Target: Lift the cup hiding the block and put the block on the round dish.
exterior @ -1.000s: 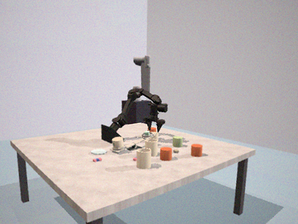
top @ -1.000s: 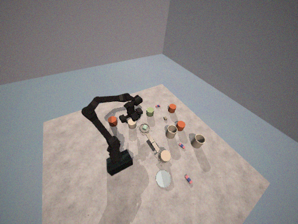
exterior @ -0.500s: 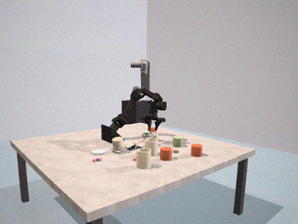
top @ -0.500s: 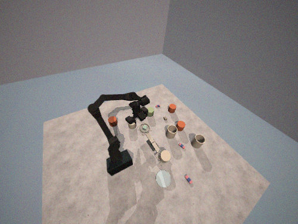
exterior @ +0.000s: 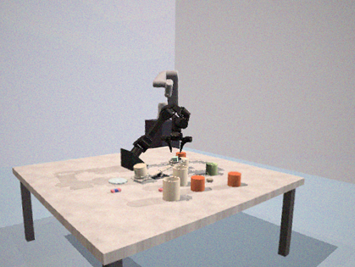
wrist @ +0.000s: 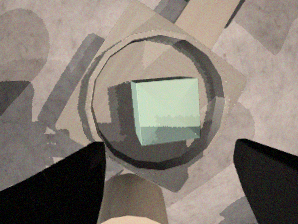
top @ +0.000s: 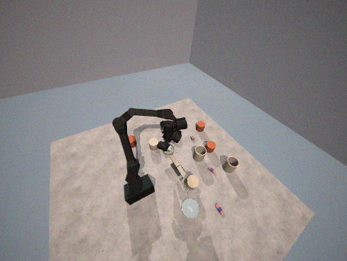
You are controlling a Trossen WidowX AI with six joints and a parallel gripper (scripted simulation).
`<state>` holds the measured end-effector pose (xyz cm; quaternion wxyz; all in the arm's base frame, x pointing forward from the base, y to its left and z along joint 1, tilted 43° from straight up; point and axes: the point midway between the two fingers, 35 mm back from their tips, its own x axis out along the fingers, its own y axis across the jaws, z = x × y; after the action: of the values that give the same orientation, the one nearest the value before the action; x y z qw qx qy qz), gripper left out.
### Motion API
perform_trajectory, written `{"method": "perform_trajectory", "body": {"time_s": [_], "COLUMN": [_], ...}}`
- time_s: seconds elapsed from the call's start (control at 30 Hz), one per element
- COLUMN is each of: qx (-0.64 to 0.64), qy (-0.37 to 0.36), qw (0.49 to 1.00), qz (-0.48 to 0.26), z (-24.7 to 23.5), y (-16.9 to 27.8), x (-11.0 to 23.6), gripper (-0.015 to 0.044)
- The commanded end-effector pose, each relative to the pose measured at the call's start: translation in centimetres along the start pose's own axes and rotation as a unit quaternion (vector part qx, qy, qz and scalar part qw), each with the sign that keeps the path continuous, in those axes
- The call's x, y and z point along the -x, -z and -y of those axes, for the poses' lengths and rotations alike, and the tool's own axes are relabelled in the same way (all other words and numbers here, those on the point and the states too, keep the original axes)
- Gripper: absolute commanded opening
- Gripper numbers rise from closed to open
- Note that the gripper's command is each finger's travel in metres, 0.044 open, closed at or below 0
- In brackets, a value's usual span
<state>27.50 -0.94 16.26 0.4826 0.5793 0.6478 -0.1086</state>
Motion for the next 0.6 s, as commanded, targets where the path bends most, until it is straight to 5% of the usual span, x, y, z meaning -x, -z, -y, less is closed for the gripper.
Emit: {"method": "perform_trajectory", "body": {"time_s": [0.0,0.57], "qx": [0.032,0.033], "qy": [-0.008,-0.008], "qw": [0.999,0.999], "qz": [-0.005,-0.005], "z": [0.2,0.1], "y": [-0.7,-0.7], "x": [0.7,-1.6], "gripper": [0.0260,0.0260]}}
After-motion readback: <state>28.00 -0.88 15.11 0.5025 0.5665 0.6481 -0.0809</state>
